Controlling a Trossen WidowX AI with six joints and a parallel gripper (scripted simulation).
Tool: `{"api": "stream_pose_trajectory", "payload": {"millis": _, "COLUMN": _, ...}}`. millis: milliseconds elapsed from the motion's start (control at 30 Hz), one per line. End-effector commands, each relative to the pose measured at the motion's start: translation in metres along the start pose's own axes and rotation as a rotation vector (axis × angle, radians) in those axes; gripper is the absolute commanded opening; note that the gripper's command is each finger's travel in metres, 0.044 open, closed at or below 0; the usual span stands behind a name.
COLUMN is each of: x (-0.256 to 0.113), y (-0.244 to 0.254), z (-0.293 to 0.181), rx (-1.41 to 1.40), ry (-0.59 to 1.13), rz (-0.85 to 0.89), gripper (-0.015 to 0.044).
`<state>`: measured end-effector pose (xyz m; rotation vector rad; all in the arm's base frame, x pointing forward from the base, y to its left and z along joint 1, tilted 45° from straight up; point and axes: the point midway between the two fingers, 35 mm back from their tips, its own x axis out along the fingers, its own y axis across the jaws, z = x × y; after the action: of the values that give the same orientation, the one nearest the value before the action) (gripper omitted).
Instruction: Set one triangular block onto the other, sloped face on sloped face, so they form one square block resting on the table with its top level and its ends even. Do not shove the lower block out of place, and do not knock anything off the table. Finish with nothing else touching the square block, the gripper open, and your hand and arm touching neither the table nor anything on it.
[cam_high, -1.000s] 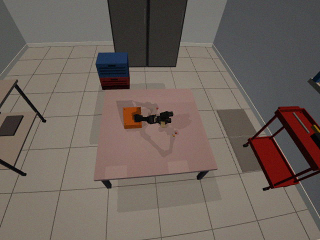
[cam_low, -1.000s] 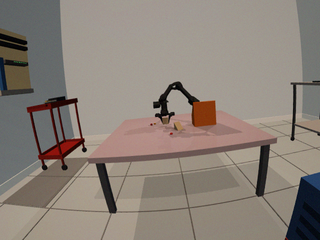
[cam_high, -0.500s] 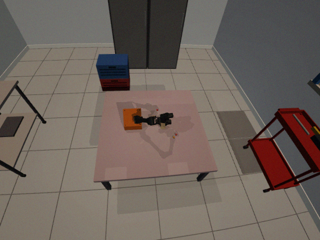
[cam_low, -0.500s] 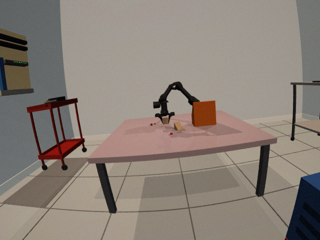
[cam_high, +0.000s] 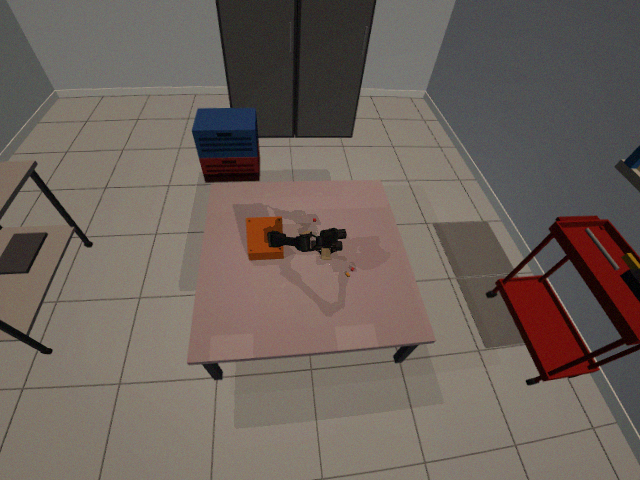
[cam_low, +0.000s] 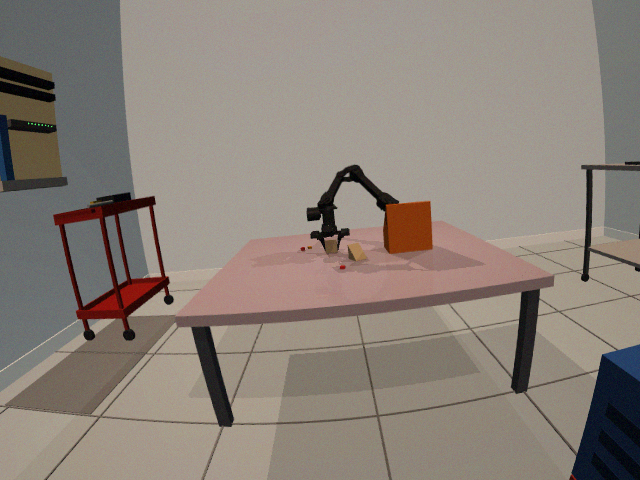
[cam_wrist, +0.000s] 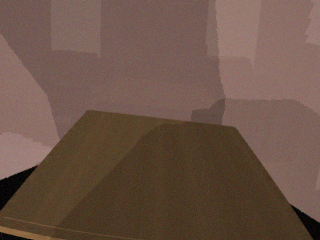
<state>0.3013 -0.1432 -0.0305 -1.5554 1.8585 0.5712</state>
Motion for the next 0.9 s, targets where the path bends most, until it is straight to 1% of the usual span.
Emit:
{"api": "stream_pose_trajectory", "payload": {"millis": 0, "x": 0.0046, "y": 0.0009, "z": 0.0, "rx": -0.004, "ry": 0.001, "rz": 0.002, "gripper": 0.0}}
{"api": "stream_pose_trajectory", "payload": {"millis": 67, "x": 0.0049, "y": 0.0009, "z": 0.0, "rx": -0.004, "ry": 0.001, "rz": 0.003, "gripper": 0.0}}
{"api": "stream_pose_trajectory", "payload": {"millis": 633, "x": 0.0034, "y": 0.0008, "z": -0.0001, "rx": -0.001, "ry": 0.0, "rz": 0.003, "gripper": 0.044}}
{"api": "stream_pose_trajectory", "payload": {"millis": 867, "x": 0.001, "y": 0.0005, "z": 0.0, "rx": -0.001, "ry": 0.0, "rz": 0.003, "gripper": 0.044}}
